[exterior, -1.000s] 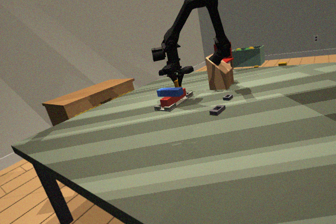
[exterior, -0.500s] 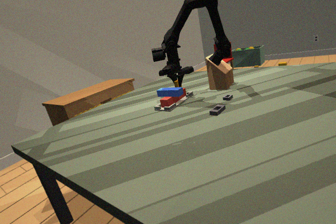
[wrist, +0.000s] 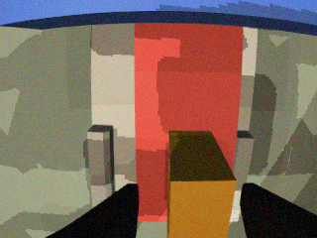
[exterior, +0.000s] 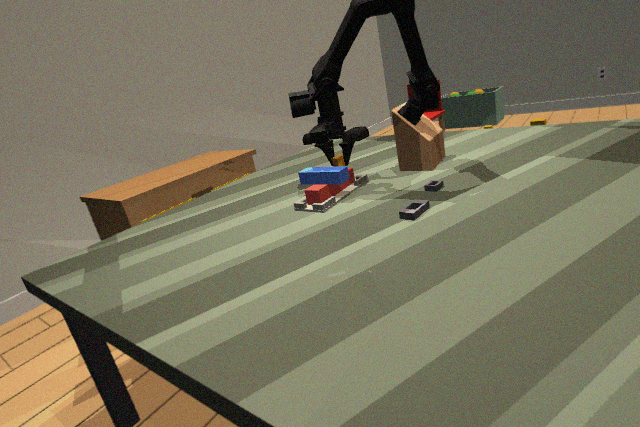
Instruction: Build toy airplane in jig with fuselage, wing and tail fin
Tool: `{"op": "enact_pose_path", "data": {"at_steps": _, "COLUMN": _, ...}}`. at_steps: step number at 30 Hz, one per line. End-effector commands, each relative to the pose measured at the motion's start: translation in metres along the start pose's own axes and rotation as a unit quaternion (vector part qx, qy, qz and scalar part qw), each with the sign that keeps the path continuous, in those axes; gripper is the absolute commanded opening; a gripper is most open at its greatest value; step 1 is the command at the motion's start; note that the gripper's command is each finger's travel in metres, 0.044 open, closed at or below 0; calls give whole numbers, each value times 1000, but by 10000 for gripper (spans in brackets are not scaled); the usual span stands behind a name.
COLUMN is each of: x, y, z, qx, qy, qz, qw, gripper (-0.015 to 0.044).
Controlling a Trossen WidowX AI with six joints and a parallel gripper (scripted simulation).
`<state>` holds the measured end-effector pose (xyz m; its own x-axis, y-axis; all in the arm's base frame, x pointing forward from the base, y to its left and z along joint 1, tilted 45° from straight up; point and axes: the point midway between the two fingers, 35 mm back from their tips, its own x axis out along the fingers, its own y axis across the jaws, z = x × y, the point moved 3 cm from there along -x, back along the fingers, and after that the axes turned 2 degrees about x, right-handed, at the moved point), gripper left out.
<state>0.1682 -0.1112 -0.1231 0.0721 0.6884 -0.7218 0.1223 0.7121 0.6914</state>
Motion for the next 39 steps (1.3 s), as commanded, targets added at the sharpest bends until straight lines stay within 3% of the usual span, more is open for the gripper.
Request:
{"op": "enact_pose_path", "data": {"at_steps": 1, "x": 0, "y": 0, "z": 0, "qx": 0, "qy": 0, "qz": -1, "qw": 1000, "gripper": 260}}
{"op": "enact_pose_path", "data": {"at_steps": 7, "x": -3, "y": 0, "z": 1, "qx": 0, "qy": 0, "qz": -1, "qw": 1000, "gripper": 260}}
{"op": "enact_pose_path", "data": {"at_steps": 12, "x": -80, "y": -2, "z": 2, "qx": 2, "qy": 0, "qz": -1, "qw": 1000, "gripper": 260}}
{"op": "enact_pose_path", "data": {"at_steps": 14, "x": -92, "y": -1, "z": 0, "qx": 2, "qy": 0, "qz": -1, "qw": 1000, "gripper": 260}}
{"op": "enact_pose_path", "data": {"at_steps": 39, "x": -93, "y": -3, "z": 3, "qx": 2, "qy": 0, "qz": -1, "qw": 1000, "gripper": 260}}
